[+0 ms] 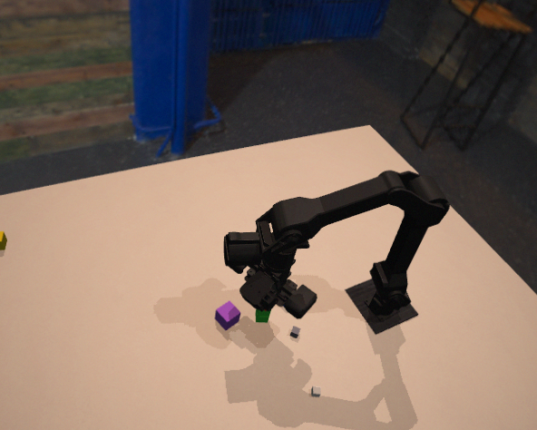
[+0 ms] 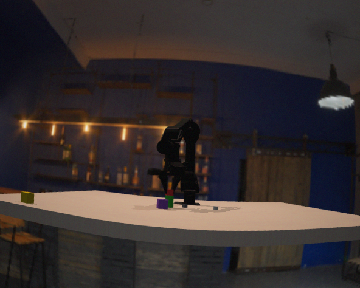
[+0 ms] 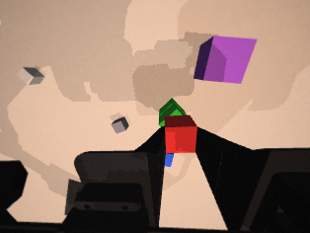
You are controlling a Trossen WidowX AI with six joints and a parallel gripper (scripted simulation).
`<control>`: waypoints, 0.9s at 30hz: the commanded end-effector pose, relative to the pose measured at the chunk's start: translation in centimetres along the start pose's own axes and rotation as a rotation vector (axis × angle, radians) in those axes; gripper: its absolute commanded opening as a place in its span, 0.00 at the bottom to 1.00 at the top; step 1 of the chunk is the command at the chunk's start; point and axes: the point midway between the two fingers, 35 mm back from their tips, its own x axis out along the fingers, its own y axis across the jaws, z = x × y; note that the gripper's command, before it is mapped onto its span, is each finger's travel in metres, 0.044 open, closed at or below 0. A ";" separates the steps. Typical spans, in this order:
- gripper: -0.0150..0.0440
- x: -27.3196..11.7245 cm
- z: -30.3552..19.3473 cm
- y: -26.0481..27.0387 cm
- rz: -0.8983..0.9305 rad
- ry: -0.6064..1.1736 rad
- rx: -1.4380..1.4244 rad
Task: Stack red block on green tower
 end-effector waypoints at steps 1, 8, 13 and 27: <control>0.52 0.0 0.0 0.0 0.000 0.000 0.000; 0.83 0.0 0.0 0.0 0.000 0.000 0.000; 1.00 0.0 0.0 0.0 0.000 0.000 0.000; 1.00 0.0 0.0 0.0 0.000 0.000 0.000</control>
